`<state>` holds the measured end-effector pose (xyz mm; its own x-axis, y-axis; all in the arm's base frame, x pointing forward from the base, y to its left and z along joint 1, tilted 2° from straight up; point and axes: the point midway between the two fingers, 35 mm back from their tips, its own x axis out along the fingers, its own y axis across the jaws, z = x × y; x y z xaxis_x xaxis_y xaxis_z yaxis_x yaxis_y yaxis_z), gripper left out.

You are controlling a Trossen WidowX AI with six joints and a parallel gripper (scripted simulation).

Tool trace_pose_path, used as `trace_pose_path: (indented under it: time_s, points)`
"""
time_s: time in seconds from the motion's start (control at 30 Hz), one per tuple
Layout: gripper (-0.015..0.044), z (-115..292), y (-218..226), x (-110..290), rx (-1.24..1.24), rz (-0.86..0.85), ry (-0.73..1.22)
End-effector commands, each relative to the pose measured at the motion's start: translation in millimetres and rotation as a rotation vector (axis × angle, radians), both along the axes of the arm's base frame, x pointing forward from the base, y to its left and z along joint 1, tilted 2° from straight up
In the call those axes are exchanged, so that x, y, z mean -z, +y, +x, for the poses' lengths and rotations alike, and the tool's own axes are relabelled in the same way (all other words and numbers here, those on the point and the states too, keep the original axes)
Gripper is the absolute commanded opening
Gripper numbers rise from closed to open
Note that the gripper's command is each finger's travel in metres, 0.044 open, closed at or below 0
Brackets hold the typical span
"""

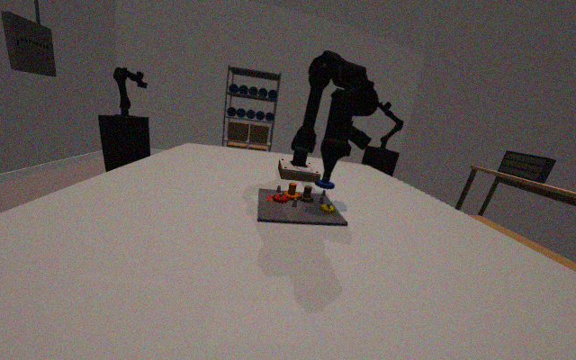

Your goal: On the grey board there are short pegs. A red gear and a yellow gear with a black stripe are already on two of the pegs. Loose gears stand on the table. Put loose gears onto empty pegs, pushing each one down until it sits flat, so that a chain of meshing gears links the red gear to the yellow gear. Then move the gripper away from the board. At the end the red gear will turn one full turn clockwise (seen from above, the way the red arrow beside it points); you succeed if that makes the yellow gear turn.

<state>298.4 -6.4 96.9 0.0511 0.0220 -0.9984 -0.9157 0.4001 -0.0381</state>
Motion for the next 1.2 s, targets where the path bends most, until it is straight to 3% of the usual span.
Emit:
trace_pose_path:
  time_s: [0.0,0.53,1.17]
  points:
    - [0.0000,1.1,0.5,-0.6,-0.015,0.002,-0.004]
    - [0.0000,1.6,0.6,20.6,-0.172,-0.007,-0.007]
    - [0.0000,3.0,1.4,44.4,0.144,0.010,0.000]
